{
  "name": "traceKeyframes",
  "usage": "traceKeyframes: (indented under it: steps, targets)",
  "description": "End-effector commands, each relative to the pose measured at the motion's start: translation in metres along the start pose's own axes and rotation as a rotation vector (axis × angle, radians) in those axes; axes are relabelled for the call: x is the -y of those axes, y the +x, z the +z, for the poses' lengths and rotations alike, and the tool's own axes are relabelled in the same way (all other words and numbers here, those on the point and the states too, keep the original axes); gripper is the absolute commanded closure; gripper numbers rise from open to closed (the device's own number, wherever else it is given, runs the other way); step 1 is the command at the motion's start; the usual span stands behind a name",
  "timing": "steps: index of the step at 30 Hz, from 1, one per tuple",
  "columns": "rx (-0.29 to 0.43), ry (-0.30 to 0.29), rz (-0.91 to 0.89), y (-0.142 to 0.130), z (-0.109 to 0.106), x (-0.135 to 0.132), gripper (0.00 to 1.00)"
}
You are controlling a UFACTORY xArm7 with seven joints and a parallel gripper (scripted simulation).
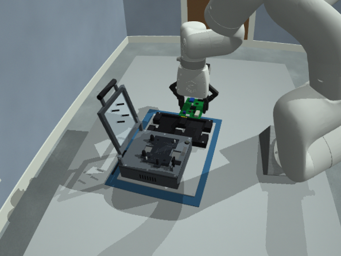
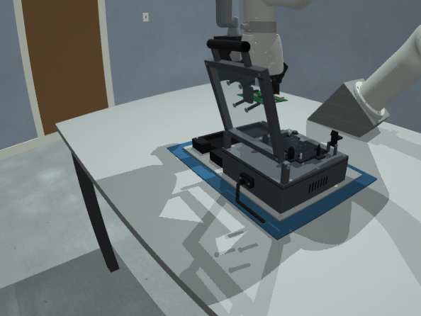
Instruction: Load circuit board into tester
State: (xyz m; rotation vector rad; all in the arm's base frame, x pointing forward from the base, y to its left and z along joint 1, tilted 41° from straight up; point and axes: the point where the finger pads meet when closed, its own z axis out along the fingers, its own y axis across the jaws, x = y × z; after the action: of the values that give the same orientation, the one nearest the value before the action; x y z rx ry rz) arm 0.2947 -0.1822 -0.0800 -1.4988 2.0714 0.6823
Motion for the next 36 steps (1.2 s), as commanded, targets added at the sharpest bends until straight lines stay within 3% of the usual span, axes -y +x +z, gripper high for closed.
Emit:
traceKeyframes:
  steps: [1, 36]
  targets:
    - [-0.003, 0.004, -0.008, 0.0012, -0.0018, 0.001, 0.21]
    - [-0.003, 0.004, -0.034, 0.0012, -0.0018, 0.001, 0.21]
